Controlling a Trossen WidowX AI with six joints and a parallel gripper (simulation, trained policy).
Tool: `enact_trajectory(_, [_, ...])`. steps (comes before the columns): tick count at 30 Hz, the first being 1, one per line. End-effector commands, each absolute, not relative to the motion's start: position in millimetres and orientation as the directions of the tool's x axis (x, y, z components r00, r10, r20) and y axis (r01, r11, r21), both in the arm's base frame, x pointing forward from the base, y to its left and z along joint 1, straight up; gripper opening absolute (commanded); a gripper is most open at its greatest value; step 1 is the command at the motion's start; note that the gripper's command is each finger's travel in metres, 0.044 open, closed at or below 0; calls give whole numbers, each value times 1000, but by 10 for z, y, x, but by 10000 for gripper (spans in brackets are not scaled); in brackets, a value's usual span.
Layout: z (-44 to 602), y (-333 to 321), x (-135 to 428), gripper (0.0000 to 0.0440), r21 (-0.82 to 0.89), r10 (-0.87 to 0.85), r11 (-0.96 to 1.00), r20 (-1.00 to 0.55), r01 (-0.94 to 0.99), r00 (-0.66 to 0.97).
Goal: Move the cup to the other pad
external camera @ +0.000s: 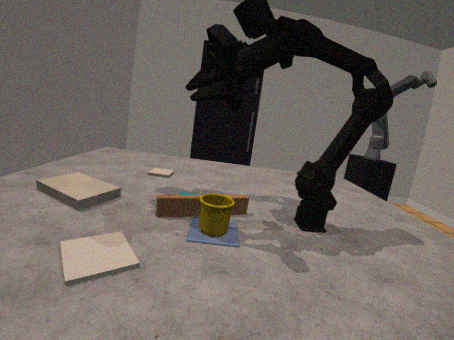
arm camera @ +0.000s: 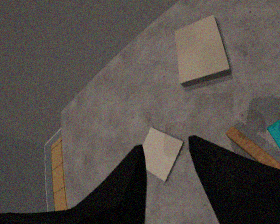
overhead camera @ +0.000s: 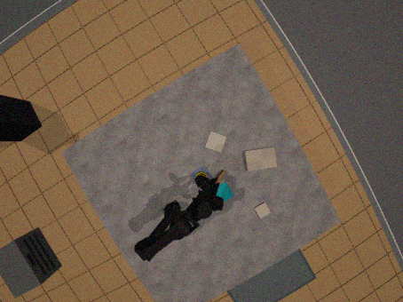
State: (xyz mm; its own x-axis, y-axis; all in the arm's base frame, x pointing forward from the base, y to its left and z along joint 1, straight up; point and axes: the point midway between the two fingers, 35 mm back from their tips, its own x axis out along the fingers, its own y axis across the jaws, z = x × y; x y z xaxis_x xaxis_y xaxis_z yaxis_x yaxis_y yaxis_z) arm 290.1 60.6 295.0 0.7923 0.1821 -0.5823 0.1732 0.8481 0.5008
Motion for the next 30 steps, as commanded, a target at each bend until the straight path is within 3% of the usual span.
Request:
enact_trajectory(1, [2925,648,2881,139,518,191,829,-617,212,763])
enact_trajectory(15, [2796,774,2761,143,520,196,753,-762,403,617])
enact_trajectory(30, [2587,797,2621,139,405,150,702,-888,585,435])
